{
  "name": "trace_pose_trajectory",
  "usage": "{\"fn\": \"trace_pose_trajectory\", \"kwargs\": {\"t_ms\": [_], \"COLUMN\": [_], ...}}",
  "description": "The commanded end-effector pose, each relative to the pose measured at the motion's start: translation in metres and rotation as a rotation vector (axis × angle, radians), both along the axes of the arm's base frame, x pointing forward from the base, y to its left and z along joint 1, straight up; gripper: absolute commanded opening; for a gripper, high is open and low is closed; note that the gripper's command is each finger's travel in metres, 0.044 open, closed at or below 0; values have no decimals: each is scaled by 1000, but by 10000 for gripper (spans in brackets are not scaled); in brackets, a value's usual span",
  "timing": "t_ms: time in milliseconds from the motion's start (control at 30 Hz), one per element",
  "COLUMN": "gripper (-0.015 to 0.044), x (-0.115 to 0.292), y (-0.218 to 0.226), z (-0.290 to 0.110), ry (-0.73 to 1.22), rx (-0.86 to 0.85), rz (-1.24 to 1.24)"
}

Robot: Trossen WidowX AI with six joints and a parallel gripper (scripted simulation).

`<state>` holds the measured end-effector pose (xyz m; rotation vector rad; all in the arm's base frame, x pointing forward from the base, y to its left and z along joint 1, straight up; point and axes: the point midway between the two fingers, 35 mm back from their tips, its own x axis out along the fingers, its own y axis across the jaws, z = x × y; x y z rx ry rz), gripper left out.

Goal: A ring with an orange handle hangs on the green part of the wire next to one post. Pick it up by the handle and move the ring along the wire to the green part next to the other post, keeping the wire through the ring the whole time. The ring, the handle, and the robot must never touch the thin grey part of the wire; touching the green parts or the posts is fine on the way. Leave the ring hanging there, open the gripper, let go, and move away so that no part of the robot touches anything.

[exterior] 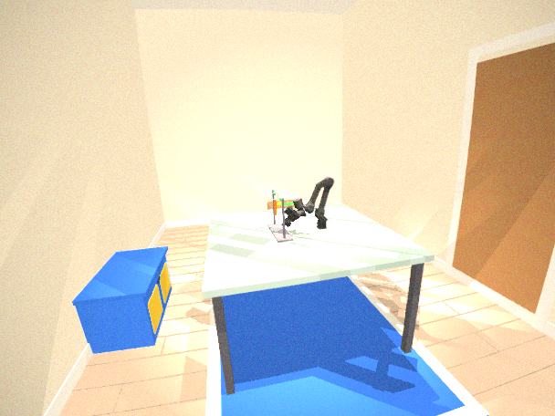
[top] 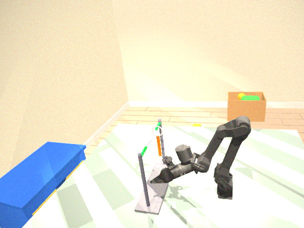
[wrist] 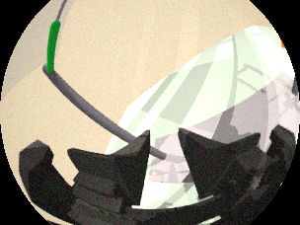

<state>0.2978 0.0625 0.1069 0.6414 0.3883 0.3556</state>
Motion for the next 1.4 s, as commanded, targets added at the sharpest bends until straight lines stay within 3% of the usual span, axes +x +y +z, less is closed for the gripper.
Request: {"fn": "trace_pose_trajectory", "kwargs": {"t_ms": [0,800,1167,1367], "gripper": [160,160,160,160], "x": [-3,-50,-86,-73], "y": [-20,-142,-178,-180], "z": [-5,-14,-14,-5], "ry": [-18,-181,-262,-270], "rx": [-32,-246,-372,-450], "rz": [-16,-185,-276,-282]}}
